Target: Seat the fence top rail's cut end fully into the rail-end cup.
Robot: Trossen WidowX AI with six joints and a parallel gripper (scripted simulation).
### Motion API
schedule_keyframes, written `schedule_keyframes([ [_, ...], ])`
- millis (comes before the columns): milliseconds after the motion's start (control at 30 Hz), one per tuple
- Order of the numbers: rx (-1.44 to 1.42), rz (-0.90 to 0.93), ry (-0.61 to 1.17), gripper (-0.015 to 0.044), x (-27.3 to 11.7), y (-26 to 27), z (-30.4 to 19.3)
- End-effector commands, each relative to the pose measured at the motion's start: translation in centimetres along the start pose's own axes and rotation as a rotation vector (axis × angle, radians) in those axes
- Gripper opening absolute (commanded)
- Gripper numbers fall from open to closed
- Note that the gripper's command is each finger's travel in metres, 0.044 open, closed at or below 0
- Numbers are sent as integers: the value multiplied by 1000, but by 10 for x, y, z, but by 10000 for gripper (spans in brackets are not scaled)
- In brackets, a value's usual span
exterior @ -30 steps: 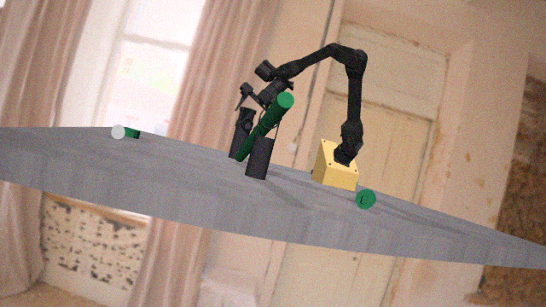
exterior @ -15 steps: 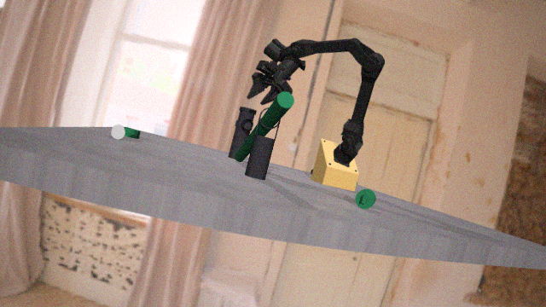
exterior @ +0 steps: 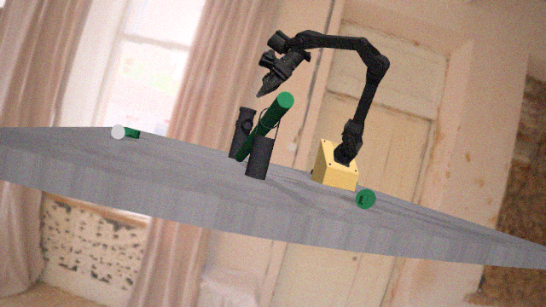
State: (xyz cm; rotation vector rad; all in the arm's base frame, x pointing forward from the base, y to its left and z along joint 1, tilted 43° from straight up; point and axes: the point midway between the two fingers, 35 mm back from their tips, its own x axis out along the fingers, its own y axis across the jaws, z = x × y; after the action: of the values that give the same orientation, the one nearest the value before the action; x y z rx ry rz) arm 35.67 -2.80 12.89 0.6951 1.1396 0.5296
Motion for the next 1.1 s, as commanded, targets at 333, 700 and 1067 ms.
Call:
schedule_keyframes([
  [333, 1202, -279, 288, 440, 74, 8, -14],
  [700, 1518, -429, 311, 440, 91, 11, -22],
  [1067, 1518, -427, 312, 440, 122, 8, -38],
])
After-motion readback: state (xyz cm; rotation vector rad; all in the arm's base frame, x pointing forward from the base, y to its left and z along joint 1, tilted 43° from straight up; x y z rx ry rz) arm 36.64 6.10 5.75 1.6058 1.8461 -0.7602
